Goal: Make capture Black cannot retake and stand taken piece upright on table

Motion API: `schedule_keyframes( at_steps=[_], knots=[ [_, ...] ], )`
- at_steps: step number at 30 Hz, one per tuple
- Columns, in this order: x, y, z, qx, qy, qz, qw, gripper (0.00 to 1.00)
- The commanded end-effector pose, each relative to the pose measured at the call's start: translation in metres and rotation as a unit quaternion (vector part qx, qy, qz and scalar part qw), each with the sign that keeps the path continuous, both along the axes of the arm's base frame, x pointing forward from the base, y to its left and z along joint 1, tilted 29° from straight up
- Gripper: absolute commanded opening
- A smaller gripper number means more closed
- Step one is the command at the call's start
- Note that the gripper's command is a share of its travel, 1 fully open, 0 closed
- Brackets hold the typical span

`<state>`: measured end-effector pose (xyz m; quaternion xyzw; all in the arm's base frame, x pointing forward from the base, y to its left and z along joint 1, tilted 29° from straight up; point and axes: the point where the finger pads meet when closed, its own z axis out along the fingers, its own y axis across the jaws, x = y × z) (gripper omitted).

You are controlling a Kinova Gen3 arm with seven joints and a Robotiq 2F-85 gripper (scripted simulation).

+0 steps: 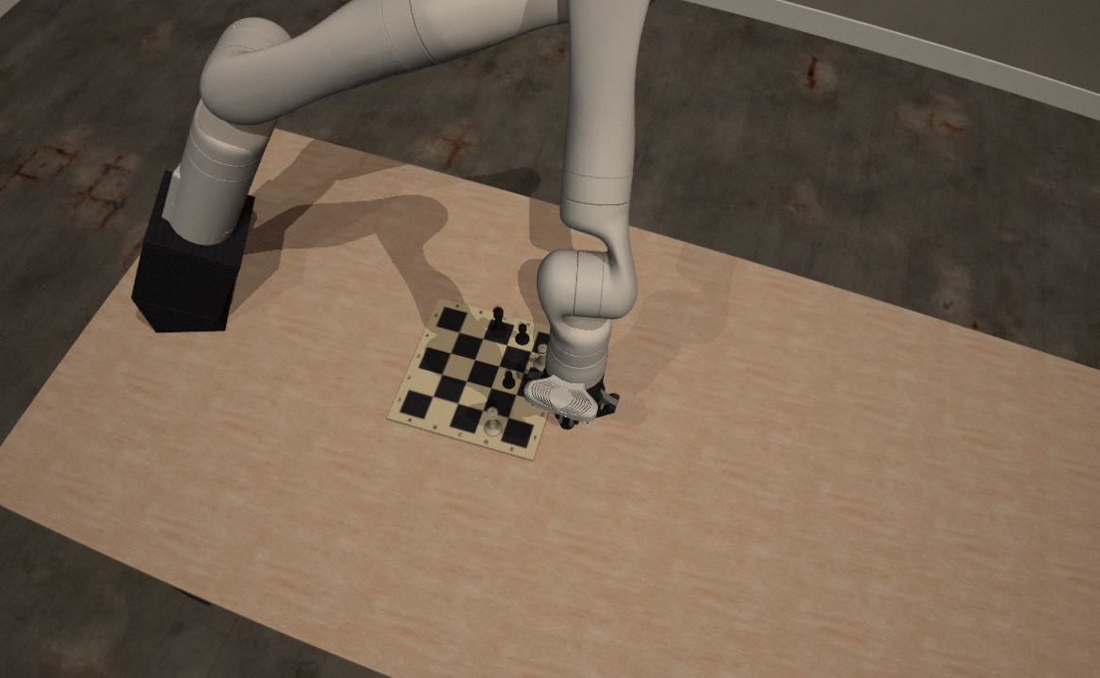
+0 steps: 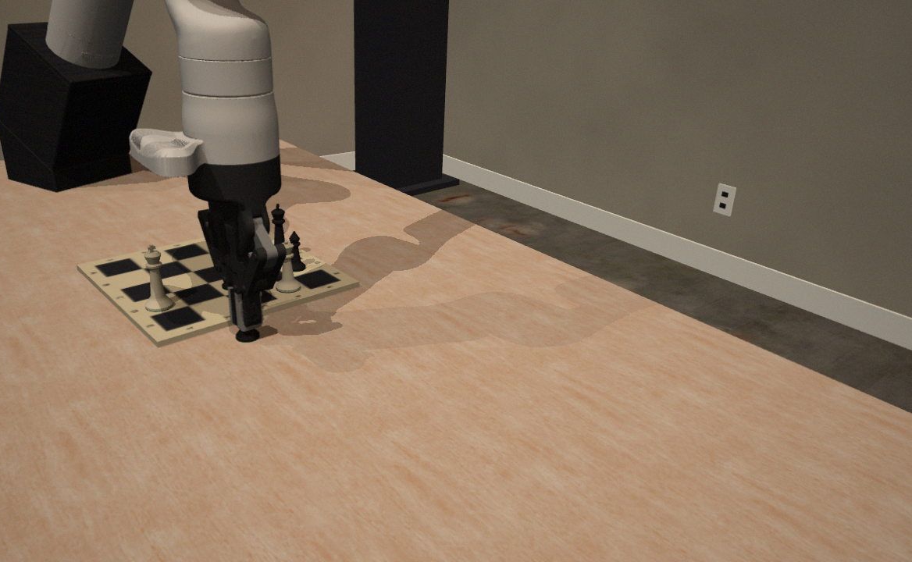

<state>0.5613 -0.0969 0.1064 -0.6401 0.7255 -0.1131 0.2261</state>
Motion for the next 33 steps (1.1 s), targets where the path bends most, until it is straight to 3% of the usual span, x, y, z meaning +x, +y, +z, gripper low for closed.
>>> schedule_keyframes(
  at_steps=[1, 8, 9, 11, 12, 16, 17, 19, 20, 22, 23, 33],
  knots=[
    [0.0002, -0.0004, 0.0009, 0.000, -0.001, 0.000, 1.000, 0.00],
    [0.0002, -0.0004, 0.0009, 0.000, -0.001, 0.000, 1.000, 0.00],
    [0.0002, -0.0004, 0.0009, 0.000, -0.001, 0.000, 1.000, 0.07],
    [0.0002, -0.0004, 0.0009, 0.000, -0.001, 0.000, 1.000, 0.07],
    [0.0002, -0.0004, 0.0009, 0.000, -0.001, 0.000, 1.000, 0.15],
    [0.0002, -0.0004, 0.0009, 0.000, -0.001, 0.000, 1.000, 0.15],
    [0.0002, -0.0004, 0.0009, 0.000, -0.001, 0.000, 1.000, 0.22],
    [0.0002, -0.0004, 0.0009, 0.000, -0.001, 0.000, 1.000, 0.22],
    [0.0002, -0.0004, 0.0009, 0.000, -0.001, 0.000, 1.000, 0.29],
    [0.0002, -0.0004, 0.0009, 0.000, -0.001, 0.000, 1.000, 0.29],
    [0.0002, -0.0004, 0.0009, 0.000, -0.001, 0.000, 1.000, 0.37],
    [0.0002, -0.0004, 0.0009, 0.000, -0.001, 0.000, 1.000, 0.37]
  ],
)
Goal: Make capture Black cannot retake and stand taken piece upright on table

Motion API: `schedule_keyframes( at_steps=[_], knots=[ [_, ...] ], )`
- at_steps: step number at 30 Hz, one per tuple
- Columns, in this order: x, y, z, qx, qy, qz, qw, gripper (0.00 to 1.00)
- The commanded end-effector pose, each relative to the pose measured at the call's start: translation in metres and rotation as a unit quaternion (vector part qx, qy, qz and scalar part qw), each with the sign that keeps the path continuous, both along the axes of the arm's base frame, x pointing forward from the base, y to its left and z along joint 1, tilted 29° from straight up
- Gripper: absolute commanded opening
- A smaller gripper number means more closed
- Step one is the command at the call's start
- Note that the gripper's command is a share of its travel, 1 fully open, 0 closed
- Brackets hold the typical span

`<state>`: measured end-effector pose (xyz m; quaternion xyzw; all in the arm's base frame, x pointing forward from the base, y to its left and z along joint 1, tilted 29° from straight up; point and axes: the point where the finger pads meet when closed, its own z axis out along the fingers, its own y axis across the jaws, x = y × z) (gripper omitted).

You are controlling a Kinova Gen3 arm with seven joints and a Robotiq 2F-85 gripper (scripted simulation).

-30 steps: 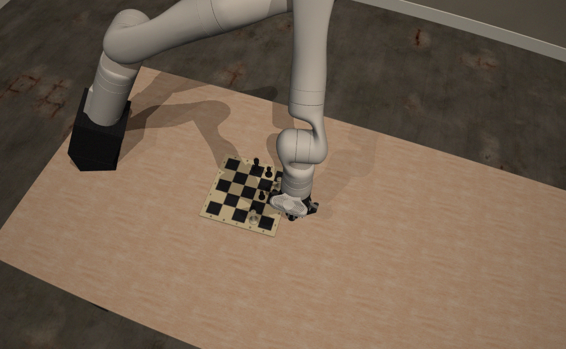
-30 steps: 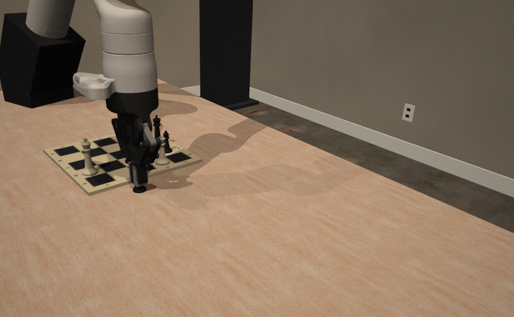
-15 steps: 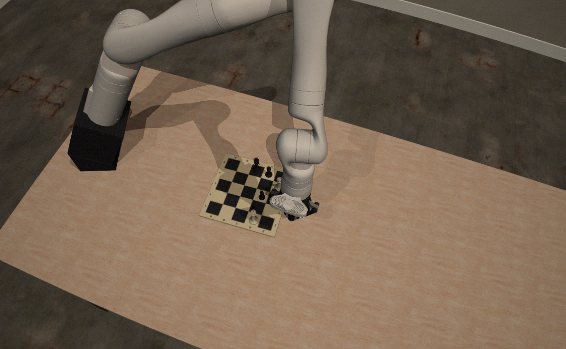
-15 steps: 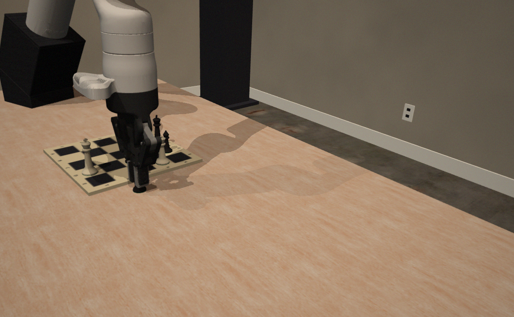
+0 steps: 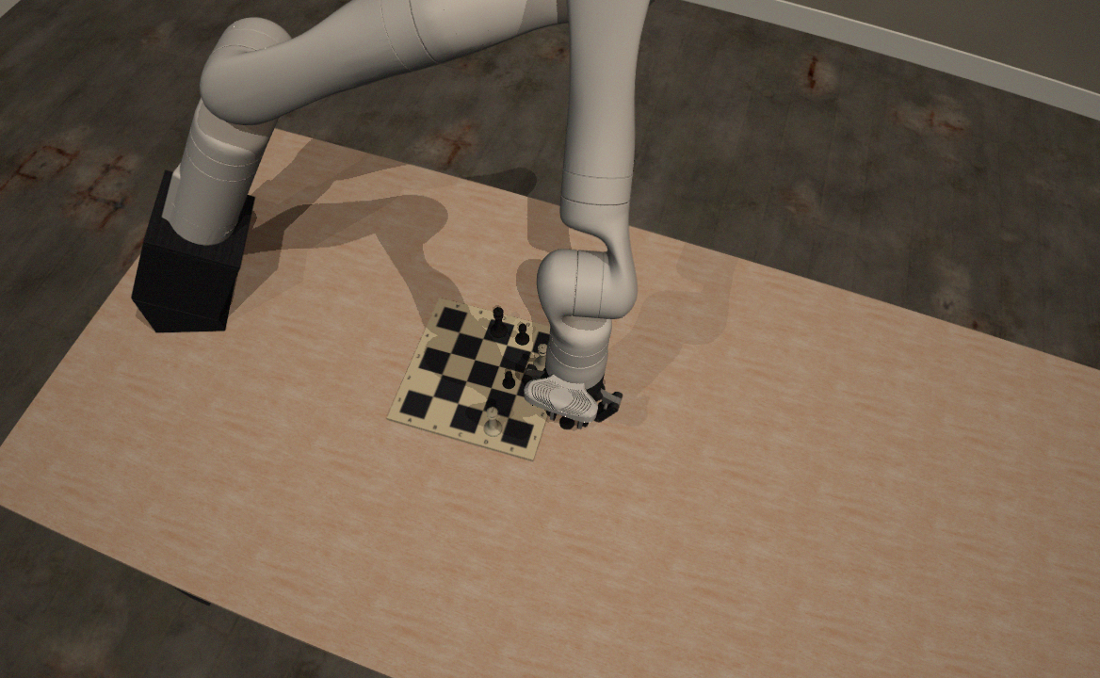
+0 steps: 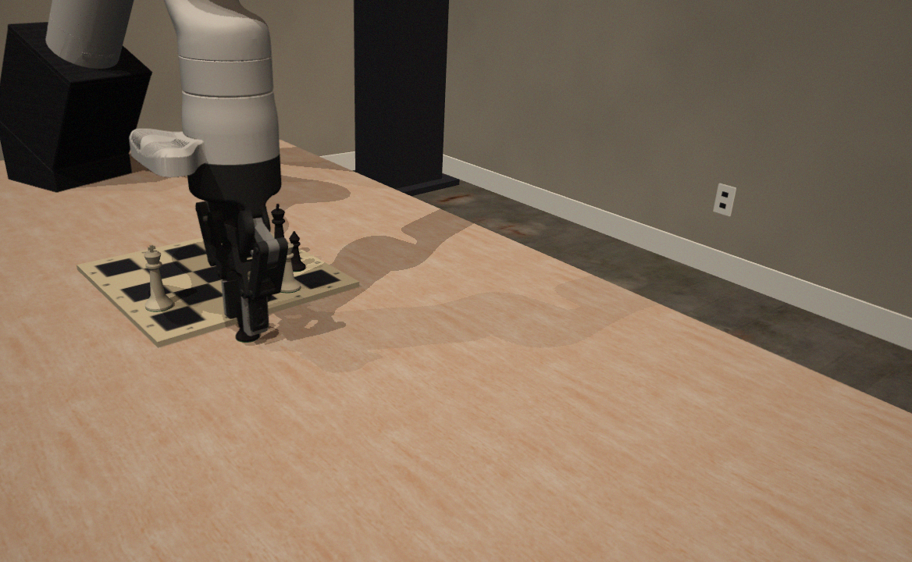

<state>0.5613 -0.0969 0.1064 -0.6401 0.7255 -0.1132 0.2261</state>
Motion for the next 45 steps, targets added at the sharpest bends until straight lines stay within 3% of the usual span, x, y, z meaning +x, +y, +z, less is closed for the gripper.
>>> schedule_keyframes(
  at_steps=[1, 8, 25, 34, 35, 45],
  knots=[
    [0.000, 0.000, 0.001, 0.000, -0.001, 0.000, 1.000, 0.37],
    [-0.005, -0.002, 0.011, 0.000, -0.001, 0.000, 1.000, 0.37],
    [-0.039, -0.011, 0.073, 0.000, -0.001, 0.000, 1.000, 0.37],
    [-0.042, -0.012, 0.079, 0.000, -0.001, 0.000, 1.000, 0.37],
    [-0.042, -0.012, 0.079, 0.000, -0.001, 0.000, 1.000, 1.00],
    [-0.042, -0.012, 0.079, 0.000, -0.001, 0.000, 1.000, 1.00]
  ],
)
